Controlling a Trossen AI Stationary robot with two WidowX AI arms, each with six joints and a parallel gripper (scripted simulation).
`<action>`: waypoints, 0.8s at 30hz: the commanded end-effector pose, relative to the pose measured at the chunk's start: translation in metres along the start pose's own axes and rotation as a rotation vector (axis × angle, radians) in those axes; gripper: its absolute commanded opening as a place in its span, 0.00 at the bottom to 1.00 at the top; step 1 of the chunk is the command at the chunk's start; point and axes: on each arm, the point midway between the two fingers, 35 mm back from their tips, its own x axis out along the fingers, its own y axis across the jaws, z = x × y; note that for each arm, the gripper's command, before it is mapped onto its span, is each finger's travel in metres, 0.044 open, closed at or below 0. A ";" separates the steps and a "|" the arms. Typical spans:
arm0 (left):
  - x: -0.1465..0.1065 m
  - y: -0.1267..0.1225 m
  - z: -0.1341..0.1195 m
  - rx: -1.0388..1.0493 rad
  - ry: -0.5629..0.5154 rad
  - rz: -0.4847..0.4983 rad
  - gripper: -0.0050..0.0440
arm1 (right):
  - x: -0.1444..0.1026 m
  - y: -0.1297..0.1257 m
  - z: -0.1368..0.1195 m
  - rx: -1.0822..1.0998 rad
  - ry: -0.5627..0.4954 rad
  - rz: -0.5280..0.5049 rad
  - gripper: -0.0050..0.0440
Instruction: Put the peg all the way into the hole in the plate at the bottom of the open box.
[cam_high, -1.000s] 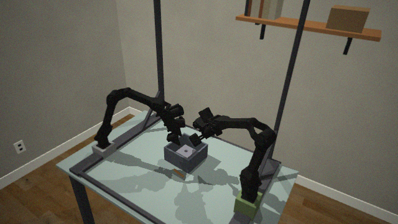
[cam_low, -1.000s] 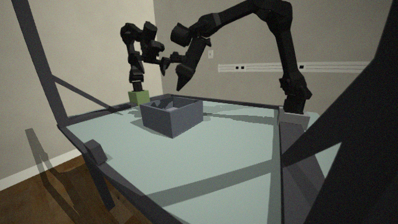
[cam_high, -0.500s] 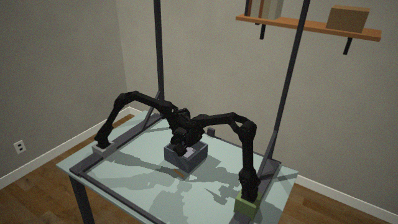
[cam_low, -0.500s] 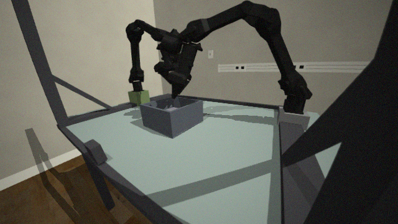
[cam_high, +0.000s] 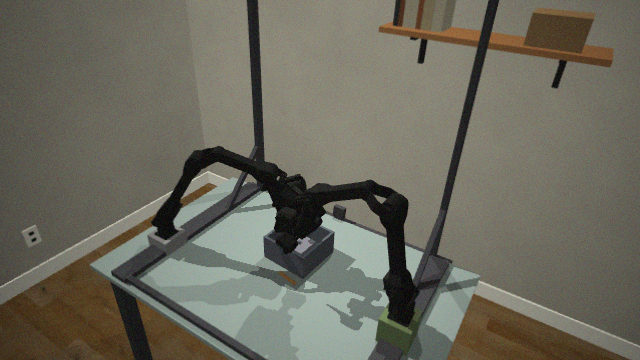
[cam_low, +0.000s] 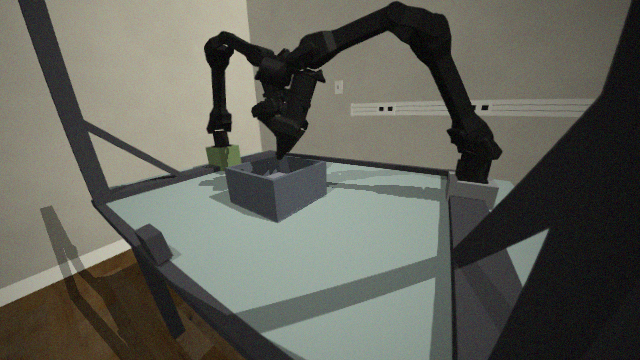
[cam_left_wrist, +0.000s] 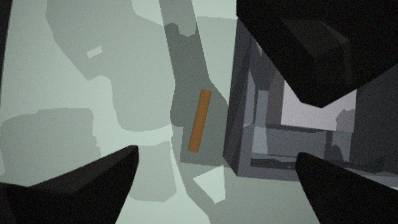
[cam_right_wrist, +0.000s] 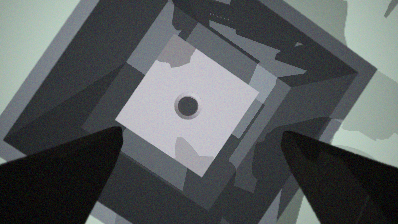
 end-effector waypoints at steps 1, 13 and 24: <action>-0.010 0.000 0.010 0.003 -0.035 0.002 0.95 | -0.011 0.001 0.007 0.000 -0.030 0.000 1.00; 0.029 0.042 -0.027 -0.001 0.080 -0.163 0.46 | -0.018 -0.001 0.005 0.003 -0.039 -0.001 1.00; 0.053 0.069 -0.043 0.022 0.036 -0.411 0.33 | -0.113 -0.058 -0.031 0.122 -0.240 -0.054 1.00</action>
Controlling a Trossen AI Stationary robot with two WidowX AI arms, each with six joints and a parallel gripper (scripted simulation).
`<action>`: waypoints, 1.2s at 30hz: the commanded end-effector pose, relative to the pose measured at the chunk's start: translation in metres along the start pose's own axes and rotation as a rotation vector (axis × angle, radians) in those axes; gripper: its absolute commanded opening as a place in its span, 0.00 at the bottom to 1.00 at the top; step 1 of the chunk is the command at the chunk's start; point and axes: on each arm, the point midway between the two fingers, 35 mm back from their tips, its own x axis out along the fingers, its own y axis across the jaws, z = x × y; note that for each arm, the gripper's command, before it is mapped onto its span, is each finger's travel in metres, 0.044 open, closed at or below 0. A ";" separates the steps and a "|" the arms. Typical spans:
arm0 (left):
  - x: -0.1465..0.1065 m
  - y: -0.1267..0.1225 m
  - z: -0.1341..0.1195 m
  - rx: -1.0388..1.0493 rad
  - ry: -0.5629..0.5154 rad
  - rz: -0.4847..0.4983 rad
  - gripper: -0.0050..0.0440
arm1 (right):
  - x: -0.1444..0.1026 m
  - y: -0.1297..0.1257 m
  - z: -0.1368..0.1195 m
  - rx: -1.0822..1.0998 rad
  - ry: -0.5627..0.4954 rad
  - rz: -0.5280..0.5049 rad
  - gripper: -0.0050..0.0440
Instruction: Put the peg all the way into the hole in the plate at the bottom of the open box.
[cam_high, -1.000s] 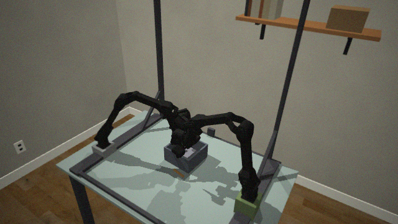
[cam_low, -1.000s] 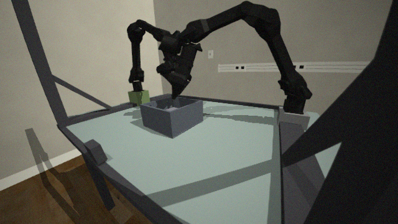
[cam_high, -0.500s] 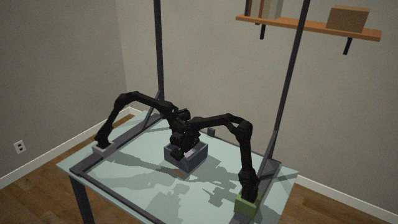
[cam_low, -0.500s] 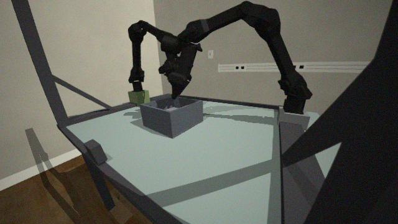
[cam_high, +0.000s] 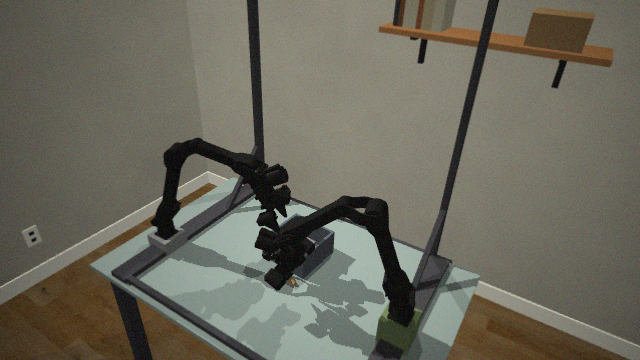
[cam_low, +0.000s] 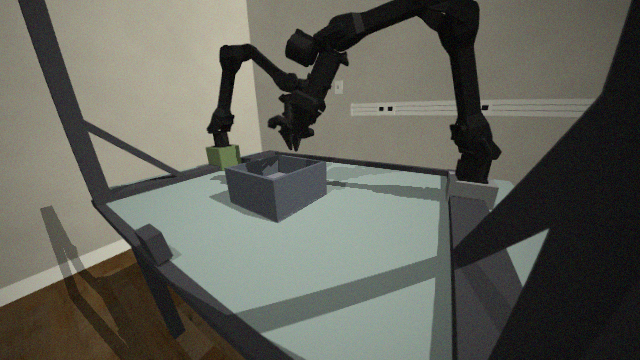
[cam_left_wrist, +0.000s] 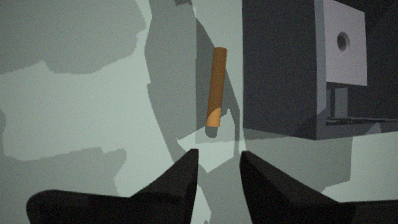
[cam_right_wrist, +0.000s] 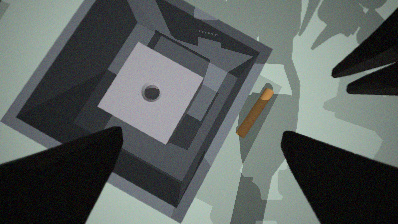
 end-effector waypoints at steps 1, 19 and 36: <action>0.001 0.006 -0.001 0.025 -0.023 -0.067 0.33 | -0.058 -0.027 -0.008 0.054 -0.138 -0.022 1.00; 0.002 0.008 -0.003 0.032 -0.036 -0.093 0.33 | -0.161 -0.080 -0.104 0.208 -0.470 -0.173 1.00; 0.009 0.007 -0.005 0.026 -0.027 -0.096 0.33 | -0.170 -0.085 -0.131 0.238 -0.542 -0.218 1.00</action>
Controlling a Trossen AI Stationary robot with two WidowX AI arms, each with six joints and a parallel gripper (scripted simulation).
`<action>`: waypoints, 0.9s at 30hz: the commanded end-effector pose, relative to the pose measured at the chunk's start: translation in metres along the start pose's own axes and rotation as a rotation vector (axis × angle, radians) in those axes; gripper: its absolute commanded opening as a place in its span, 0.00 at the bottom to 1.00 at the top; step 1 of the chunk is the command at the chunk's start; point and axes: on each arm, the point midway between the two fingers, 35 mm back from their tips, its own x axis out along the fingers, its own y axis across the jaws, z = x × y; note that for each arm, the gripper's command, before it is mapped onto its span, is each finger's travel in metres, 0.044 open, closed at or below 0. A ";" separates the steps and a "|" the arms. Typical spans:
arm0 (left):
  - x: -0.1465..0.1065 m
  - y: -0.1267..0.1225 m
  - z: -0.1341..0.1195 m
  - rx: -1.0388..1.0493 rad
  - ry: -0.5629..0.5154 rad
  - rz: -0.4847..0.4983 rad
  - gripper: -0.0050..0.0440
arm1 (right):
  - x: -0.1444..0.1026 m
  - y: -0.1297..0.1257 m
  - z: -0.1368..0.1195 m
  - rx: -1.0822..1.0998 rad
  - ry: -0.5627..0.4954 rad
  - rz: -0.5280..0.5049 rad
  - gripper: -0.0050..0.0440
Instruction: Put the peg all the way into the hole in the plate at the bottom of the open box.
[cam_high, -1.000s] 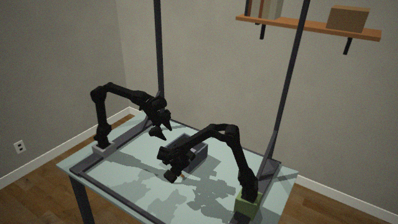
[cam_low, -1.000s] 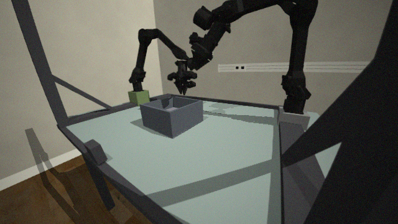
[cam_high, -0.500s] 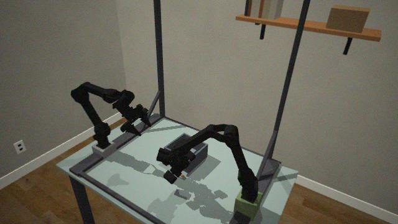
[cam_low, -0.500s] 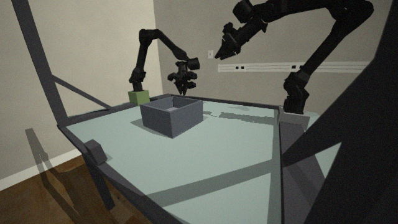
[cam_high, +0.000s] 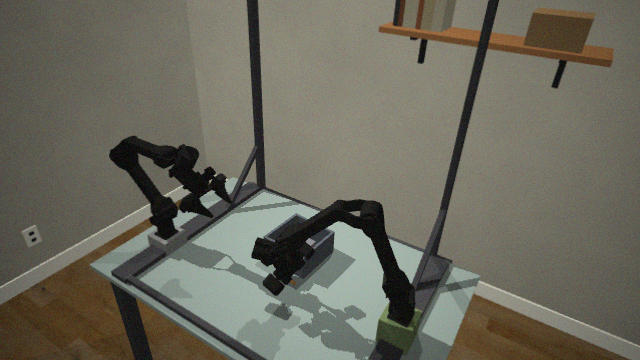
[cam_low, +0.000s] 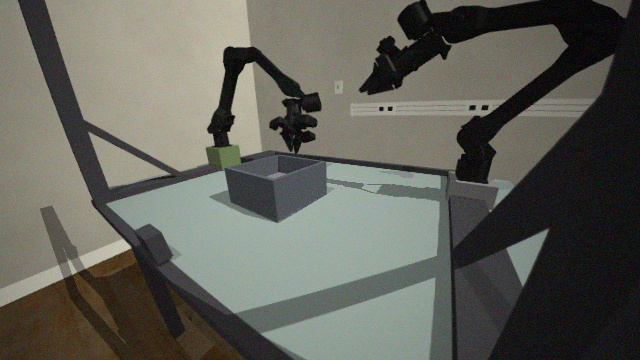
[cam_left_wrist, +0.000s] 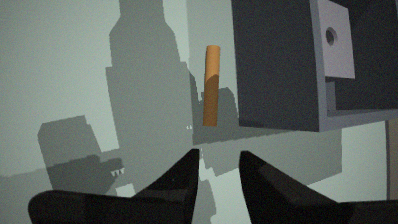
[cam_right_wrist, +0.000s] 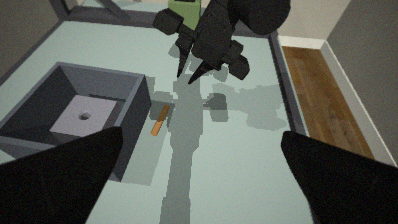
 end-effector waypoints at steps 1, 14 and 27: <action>0.007 -0.001 0.000 0.000 -0.002 -0.001 0.33 | -0.001 -0.001 0.000 -0.002 -0.005 0.002 1.00; 0.039 -0.001 -0.001 0.000 -0.001 0.001 0.33 | -0.003 0.000 0.004 -0.001 -0.014 0.000 1.00; 0.072 -0.001 -0.001 0.000 -0.001 0.001 0.33 | -0.003 0.000 0.004 -0.001 -0.014 0.000 1.00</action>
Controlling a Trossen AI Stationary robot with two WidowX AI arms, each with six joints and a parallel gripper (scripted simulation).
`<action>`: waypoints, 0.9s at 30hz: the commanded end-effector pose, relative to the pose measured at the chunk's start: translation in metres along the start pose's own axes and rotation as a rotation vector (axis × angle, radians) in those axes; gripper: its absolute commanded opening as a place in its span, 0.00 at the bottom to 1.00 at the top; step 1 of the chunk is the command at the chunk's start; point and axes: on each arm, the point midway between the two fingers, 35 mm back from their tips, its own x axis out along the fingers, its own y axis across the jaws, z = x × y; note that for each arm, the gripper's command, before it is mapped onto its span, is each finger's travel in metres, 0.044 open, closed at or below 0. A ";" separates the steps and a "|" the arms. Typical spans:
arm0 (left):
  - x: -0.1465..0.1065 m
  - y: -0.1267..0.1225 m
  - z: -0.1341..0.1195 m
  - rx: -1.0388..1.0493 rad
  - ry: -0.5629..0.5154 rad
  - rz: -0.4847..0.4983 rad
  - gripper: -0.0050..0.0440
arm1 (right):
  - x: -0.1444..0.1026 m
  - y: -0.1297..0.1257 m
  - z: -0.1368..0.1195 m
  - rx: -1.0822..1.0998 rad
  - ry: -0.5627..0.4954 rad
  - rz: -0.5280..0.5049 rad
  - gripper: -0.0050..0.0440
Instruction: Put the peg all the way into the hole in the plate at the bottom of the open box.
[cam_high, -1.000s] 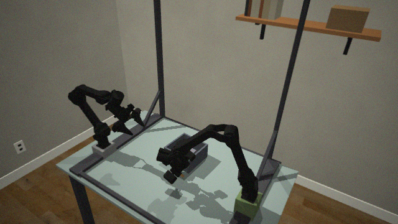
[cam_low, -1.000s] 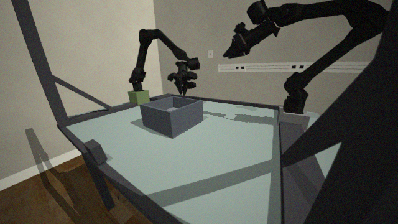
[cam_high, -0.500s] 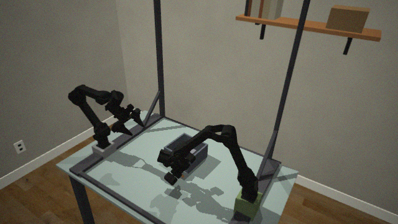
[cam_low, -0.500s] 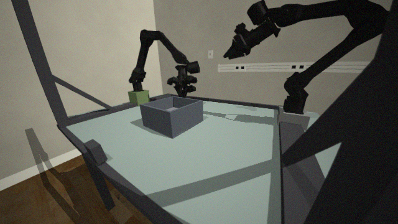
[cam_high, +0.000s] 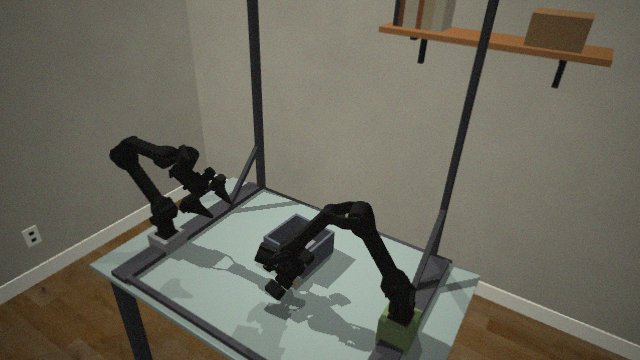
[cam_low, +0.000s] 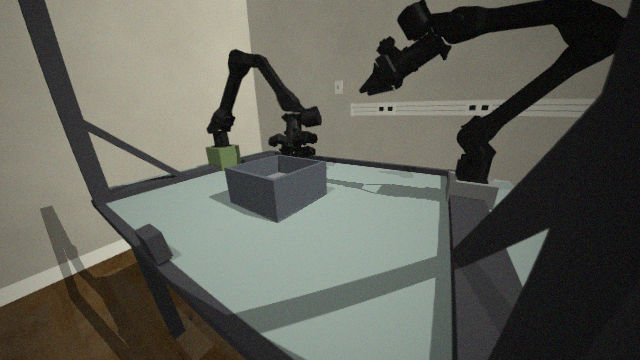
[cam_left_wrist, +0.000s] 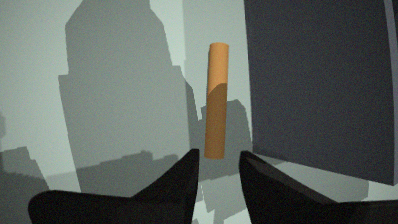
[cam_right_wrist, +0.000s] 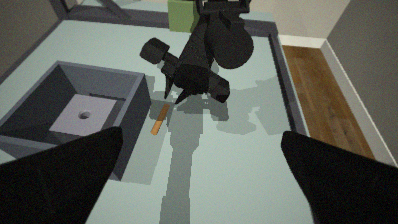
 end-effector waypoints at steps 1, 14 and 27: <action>0.012 -0.001 0.001 0.002 -0.002 0.003 0.33 | -0.003 0.000 0.005 -0.002 -0.017 0.000 1.00; 0.034 -0.001 0.005 0.007 -0.010 0.004 0.33 | -0.003 0.000 0.005 -0.002 -0.017 0.000 1.00; 0.034 0.000 0.005 0.007 -0.011 0.004 0.21 | -0.003 0.000 0.005 -0.002 -0.017 0.000 1.00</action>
